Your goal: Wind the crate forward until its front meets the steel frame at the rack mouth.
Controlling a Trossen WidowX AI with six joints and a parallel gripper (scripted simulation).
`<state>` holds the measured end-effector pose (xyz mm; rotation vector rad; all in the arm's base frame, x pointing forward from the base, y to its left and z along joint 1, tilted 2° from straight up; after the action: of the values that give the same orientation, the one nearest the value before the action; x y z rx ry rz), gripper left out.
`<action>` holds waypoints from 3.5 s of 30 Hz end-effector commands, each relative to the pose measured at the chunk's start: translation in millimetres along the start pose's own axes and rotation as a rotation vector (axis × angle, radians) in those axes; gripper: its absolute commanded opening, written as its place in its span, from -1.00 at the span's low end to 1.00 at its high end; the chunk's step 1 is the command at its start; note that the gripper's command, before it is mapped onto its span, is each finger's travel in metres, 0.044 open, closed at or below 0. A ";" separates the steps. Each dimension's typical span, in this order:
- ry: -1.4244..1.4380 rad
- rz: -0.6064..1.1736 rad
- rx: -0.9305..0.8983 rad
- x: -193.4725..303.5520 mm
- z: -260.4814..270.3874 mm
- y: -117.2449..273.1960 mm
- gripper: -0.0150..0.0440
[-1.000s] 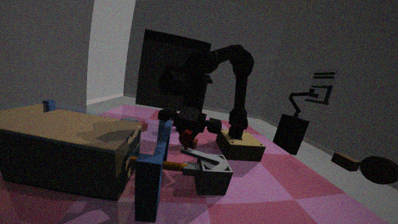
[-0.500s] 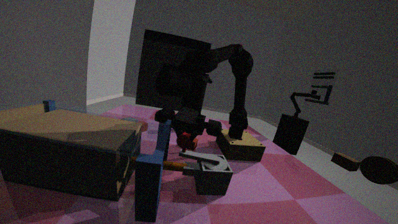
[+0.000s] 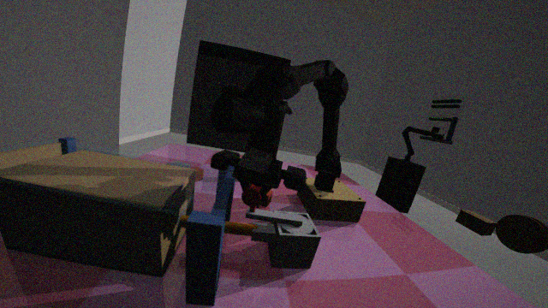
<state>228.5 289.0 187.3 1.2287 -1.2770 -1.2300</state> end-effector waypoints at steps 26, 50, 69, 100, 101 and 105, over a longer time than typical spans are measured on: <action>0.024 -0.036 -0.008 -42.6 22.4 0.7 -0.49; 0.024 -0.037 -0.009 -62.2 42.8 1.7 -0.49; 0.024 -0.038 -0.010 -68.1 52.0 2.1 -0.49; 0.024 -0.038 -0.010 -69.1 53.8 2.1 -0.49; 0.024 -0.038 -0.010 -69.1 53.8 2.1 -0.49; 0.024 -0.038 -0.010 -70.8 57.0 2.2 -0.49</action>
<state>194.6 350.6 189.5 1.2604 -1.3073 -1.2328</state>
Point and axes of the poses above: the point midway between the two fingers, 35 mm back from their tips, its own y axis back along the fingers, its own z axis across the jaws, x = y × z, the point moved 10 cm from there along y, back along the fingers, and after that the axes turned 4 degrees about y, right-handed, at the moved point
